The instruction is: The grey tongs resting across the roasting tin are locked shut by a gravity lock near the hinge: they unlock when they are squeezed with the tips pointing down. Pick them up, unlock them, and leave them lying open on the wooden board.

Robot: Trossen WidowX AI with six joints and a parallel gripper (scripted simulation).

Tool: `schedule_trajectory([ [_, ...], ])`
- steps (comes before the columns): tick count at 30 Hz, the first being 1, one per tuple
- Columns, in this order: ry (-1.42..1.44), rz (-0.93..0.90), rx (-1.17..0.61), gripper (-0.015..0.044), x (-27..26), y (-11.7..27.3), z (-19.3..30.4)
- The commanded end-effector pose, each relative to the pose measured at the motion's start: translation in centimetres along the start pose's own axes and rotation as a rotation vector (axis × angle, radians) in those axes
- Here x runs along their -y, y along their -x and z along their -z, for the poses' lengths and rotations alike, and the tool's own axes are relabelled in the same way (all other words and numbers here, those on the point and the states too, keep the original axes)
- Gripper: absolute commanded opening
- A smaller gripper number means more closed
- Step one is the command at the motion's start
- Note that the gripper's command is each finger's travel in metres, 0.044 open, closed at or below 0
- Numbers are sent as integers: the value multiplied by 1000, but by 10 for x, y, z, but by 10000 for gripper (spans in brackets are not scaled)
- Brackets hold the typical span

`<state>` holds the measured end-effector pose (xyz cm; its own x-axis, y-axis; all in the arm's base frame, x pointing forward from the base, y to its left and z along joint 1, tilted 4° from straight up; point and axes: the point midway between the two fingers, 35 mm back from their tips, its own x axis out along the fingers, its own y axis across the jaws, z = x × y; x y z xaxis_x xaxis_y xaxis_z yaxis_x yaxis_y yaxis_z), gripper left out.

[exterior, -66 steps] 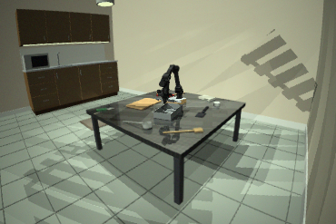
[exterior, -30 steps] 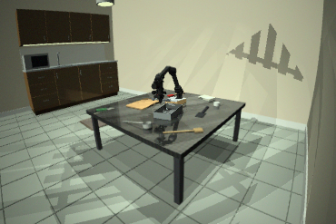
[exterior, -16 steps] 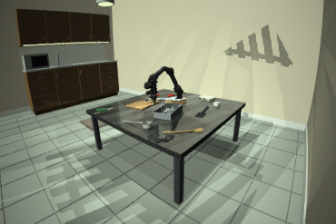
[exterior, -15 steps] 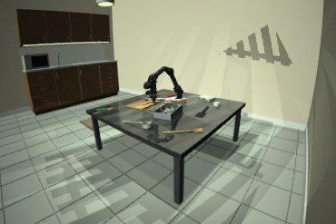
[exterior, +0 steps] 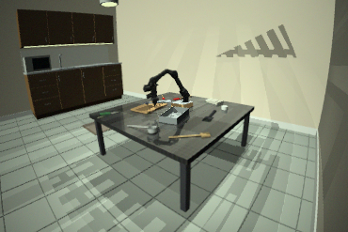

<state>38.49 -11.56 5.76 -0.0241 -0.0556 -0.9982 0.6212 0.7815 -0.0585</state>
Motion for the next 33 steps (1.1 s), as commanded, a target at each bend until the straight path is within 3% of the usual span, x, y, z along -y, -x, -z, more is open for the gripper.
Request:
schedule_trajectory([
  [1, 29, 2, 3, -150, 1, 0, -1],
  [33, 618, 17, 3, -150, 167, 2, -38],
])
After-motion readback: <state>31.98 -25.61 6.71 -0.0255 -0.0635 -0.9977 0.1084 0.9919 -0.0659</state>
